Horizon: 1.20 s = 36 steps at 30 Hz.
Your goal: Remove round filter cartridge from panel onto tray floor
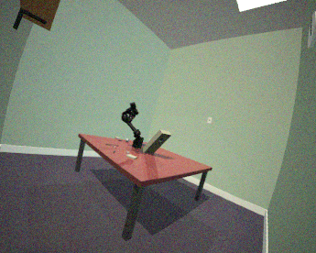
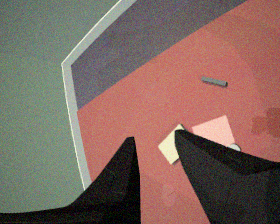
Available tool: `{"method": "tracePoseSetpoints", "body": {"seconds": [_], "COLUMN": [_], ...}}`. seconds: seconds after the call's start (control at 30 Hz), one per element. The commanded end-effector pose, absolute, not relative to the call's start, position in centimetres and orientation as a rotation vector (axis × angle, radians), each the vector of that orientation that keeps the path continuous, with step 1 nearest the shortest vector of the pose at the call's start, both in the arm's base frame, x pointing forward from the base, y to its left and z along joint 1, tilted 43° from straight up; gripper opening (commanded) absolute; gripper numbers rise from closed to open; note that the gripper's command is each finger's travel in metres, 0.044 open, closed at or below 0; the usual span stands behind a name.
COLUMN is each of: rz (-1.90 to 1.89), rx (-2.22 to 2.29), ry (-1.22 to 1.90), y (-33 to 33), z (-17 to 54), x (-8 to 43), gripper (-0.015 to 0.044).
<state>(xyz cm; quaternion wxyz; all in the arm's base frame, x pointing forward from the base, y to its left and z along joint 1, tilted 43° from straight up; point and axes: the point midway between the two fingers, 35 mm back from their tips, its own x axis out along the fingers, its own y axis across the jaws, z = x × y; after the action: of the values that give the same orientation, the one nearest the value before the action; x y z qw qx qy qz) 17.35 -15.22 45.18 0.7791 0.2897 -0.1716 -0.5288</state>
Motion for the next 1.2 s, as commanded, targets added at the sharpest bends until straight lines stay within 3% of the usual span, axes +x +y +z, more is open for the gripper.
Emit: {"method": "tracePoseSetpoints", "body": {"seconds": [0.0,0.37,0.73,1.17], "rz": [-1.033,-0.825,-0.56,-0.542], "rx": [0.578,0.363,-0.002,-0.029], "ry": [-0.199,0.144,0.389,0.399], "y": [-12.3,-2.6,7.9,8.4], "z": [40.9,29.1,16.3,15.6], "x": [22.9,29.7,27.8,27.4], "gripper": [0.0113,0.0113,0.0113,0.0113]}}
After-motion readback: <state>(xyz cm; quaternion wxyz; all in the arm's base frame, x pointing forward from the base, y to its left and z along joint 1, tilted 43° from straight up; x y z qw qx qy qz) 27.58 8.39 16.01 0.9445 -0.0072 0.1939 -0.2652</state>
